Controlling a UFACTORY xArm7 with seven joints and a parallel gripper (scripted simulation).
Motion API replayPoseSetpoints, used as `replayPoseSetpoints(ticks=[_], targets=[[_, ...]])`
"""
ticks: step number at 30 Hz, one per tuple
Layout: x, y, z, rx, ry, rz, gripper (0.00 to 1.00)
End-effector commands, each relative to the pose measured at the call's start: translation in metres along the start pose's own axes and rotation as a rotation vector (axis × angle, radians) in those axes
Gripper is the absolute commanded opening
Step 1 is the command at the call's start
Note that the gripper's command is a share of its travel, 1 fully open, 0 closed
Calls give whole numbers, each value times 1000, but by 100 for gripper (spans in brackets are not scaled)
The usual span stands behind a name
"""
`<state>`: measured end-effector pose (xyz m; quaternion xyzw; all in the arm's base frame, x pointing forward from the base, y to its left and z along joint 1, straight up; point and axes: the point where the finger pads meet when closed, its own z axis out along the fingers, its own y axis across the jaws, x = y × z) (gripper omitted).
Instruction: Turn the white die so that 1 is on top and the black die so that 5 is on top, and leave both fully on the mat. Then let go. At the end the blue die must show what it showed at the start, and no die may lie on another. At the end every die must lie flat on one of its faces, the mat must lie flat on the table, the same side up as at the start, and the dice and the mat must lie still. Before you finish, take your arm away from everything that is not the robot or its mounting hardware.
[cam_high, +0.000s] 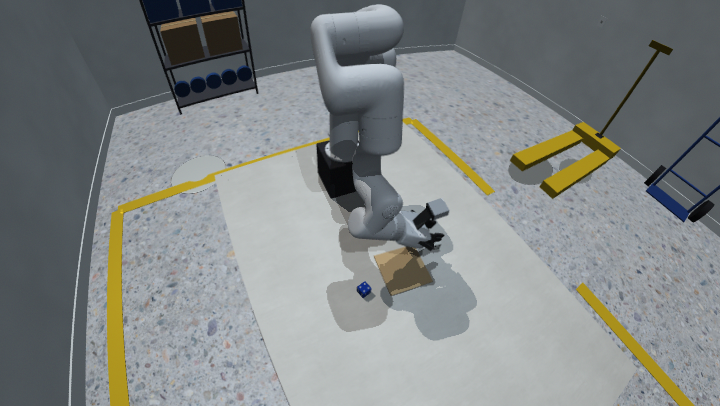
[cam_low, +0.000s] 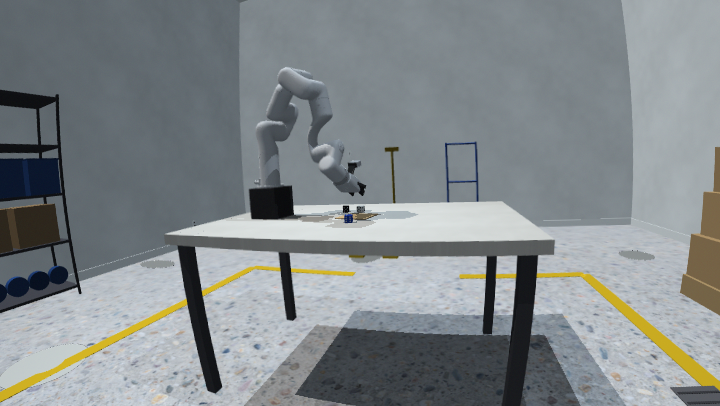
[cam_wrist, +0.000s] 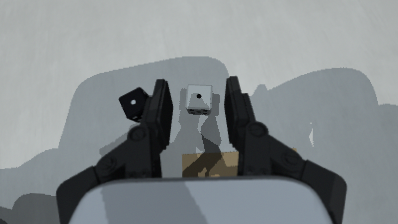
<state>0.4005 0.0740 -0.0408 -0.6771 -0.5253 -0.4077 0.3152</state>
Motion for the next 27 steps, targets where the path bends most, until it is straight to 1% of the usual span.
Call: replayPoseSetpoints(ticks=[1, 8, 9, 11, 15, 18, 19, 20, 23, 26, 27], targets=[[7, 1, -4, -1, 0, -2, 47], [8, 1, -4, -1, -26, -2, 47], [9, 1, -3, -2, -44, -2, 47], [11, 1, -3, -5, -94, -3, 47], [18, 1, 1, -10, -239, -5, 47], [22, 1, 3, -11, -306, -5, 47], [22, 1, 3, -11, -313, -5, 47], [24, 2, 5, -12, -355, -6, 47], [28, 2, 7, -15, -425, -8, 47], [28, 2, 7, -15, -429, -8, 47], [31, 2, 10, -17, -487, -9, 47]])
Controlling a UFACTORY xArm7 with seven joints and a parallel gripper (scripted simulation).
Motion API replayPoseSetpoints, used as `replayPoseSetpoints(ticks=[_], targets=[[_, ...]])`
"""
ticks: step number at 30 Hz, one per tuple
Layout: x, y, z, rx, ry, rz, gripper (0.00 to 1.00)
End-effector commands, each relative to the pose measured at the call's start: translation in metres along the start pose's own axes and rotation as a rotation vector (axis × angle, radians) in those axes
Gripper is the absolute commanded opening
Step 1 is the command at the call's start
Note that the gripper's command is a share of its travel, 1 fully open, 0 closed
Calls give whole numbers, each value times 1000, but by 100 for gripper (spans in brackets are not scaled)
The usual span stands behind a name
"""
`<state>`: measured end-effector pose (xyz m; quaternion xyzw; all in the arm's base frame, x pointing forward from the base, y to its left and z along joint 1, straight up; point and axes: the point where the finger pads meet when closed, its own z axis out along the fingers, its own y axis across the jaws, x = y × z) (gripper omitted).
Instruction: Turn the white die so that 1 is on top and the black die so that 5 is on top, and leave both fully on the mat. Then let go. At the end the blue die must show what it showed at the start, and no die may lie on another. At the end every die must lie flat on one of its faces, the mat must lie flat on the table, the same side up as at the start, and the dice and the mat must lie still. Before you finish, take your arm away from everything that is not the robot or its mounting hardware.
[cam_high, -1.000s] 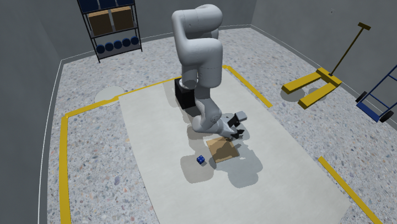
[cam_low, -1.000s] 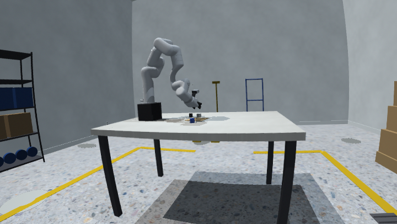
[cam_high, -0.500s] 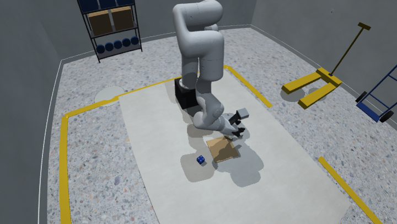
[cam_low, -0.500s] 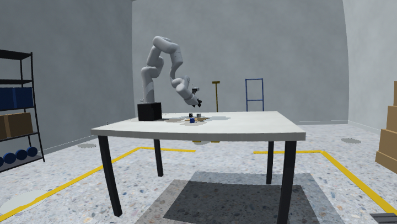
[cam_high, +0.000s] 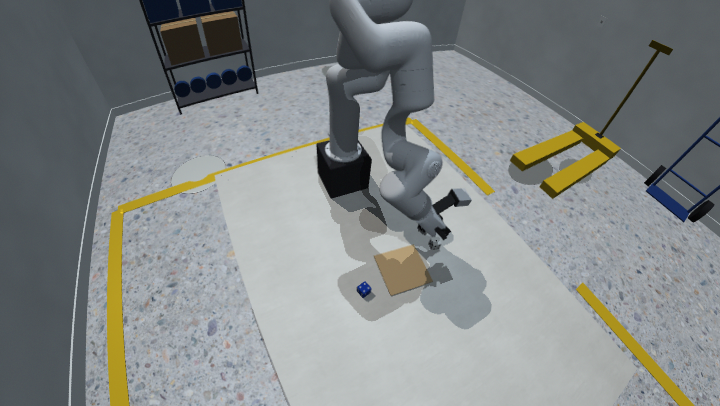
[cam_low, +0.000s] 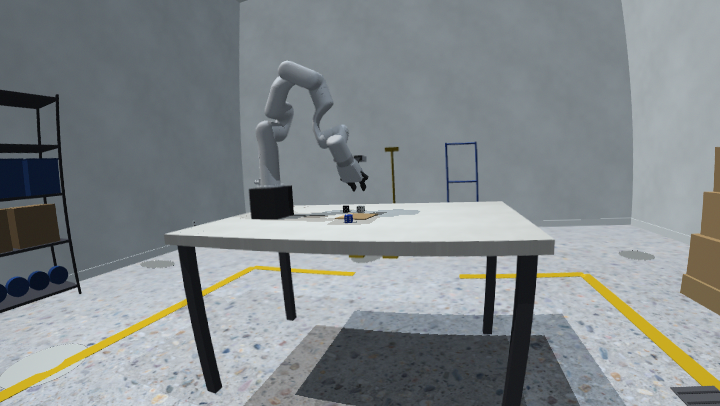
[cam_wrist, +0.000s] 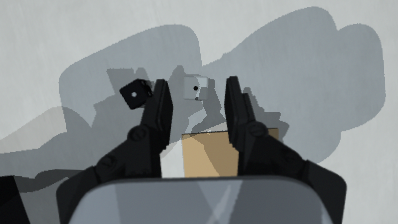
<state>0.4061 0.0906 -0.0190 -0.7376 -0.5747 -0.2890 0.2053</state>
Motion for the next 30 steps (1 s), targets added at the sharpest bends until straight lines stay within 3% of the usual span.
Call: replayPoseSetpoints(ticks=[1, 12, 15, 18, 30], targets=[[7, 1, 4, 5, -173, 5, 47], [16, -2, 7, 31, -395, 9, 47], [16, -2, 8, 31, -400, 9, 47], [23, -1, 9, 31, -487, 7, 47], [31, -1, 11, 32, -631, 5, 47]])
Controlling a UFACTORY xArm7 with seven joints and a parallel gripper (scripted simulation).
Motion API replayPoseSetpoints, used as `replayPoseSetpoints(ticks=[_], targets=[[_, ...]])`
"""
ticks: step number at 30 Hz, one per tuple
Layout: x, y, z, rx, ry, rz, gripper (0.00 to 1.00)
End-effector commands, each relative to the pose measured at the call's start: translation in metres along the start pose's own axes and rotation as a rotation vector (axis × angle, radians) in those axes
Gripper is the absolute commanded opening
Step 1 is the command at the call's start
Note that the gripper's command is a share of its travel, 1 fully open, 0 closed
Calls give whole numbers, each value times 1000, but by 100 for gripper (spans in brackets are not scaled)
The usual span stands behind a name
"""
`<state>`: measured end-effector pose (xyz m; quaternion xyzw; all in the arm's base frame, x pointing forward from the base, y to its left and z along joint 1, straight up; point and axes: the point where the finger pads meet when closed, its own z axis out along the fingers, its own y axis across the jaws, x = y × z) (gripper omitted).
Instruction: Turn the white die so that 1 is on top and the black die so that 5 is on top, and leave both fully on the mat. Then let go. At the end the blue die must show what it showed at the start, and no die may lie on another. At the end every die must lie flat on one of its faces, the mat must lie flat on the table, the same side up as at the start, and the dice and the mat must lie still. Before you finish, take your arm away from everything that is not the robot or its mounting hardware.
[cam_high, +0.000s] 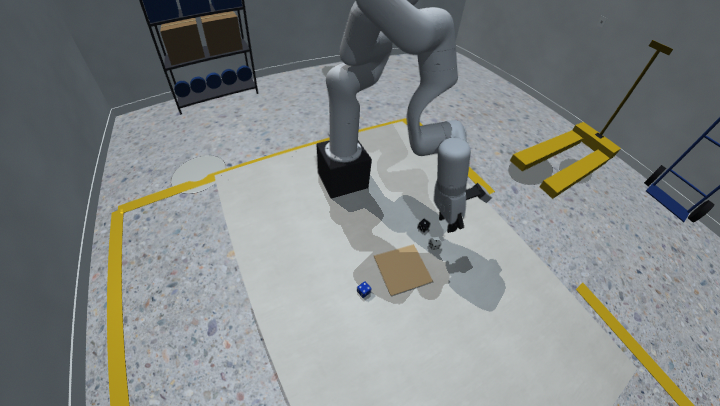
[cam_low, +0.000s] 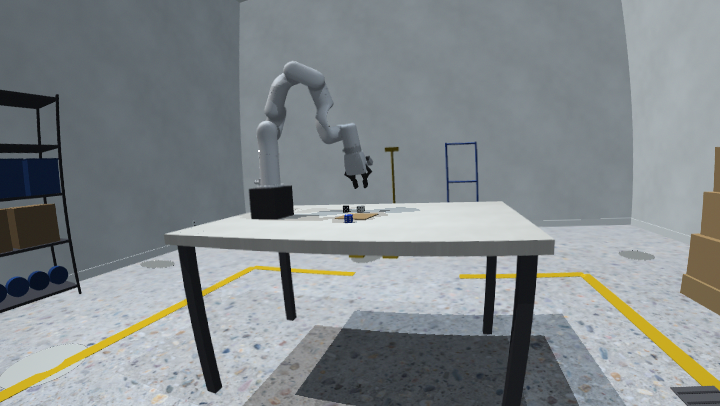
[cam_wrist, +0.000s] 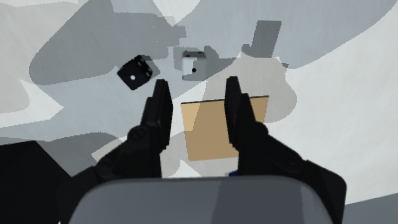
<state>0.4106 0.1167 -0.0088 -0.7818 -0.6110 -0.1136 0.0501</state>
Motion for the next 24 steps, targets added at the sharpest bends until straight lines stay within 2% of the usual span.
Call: replayPoseSetpoints(ticks=[1, 3, 8, 13, 14, 24], targets=[[4, 1, -1, 61, -149, 10, 47], [4, 1, -1, 61, -155, 9, 47], [7, 2, -3, 56, -229, 8, 47], [7, 2, -3, 54, -243, 8, 47], [7, 2, -3, 54, -243, 8, 100], [7, 2, -3, 54, -243, 8, 100]])
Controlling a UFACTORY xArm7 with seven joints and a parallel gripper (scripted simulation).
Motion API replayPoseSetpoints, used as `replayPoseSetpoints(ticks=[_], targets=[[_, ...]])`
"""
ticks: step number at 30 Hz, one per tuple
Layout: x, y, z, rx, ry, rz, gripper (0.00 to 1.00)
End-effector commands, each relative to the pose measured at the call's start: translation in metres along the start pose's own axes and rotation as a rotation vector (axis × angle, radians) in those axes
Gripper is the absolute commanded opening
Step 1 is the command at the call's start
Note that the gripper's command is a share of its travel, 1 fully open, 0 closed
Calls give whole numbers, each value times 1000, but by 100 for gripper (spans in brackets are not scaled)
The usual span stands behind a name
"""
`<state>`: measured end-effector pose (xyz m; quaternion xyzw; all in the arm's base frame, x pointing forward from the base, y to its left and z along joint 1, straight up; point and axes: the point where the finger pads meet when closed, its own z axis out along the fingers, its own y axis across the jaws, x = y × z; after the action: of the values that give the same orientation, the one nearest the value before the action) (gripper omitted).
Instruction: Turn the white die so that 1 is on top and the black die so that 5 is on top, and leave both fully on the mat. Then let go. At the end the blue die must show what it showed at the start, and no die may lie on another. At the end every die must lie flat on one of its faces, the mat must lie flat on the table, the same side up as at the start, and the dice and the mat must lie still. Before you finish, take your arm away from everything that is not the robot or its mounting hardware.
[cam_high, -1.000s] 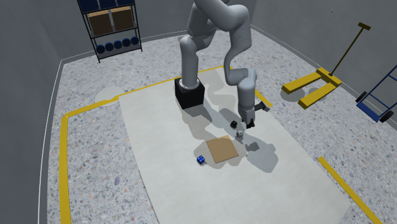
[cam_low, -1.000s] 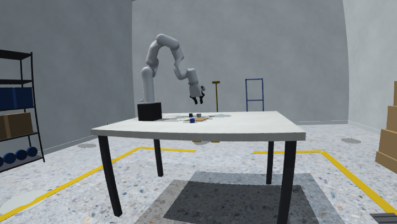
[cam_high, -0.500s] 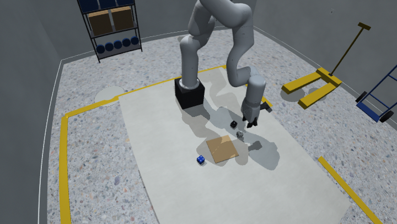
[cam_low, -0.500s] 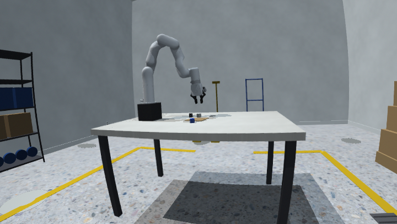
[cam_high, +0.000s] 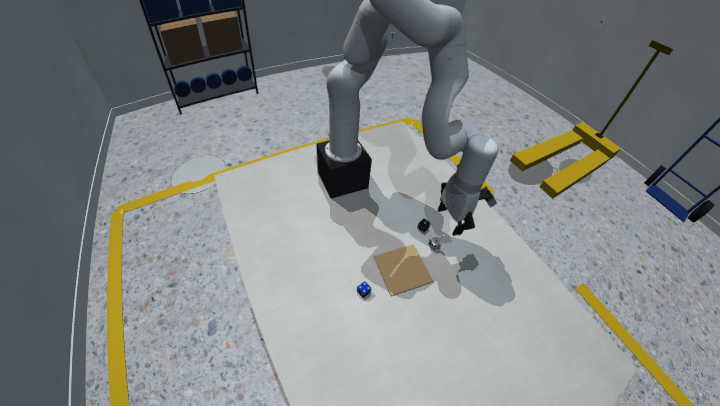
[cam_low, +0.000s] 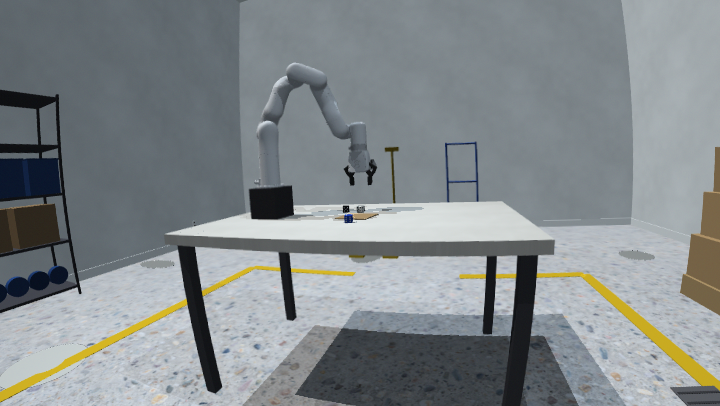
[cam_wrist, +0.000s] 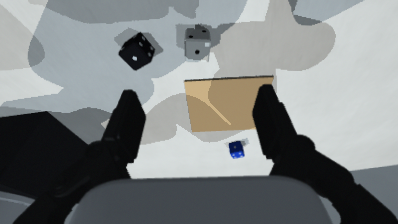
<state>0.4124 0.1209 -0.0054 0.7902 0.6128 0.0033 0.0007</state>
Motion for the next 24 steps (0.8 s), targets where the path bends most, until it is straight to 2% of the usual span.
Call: replayPoseSetpoints(ticks=[1, 5, 8, 12, 14, 24], targets=[[1, 1, -1, -1, -6, 2, 100], [1, 1, 0, 1, -5, 59, 100], [0, 0, 3, 5, -5, 200, 100], [0, 0, 4, 6, -5, 238, 100], [-1, -1, 7, 8, -5, 344, 100], [-4, -2, 12, 12, -7, 605, 100]])
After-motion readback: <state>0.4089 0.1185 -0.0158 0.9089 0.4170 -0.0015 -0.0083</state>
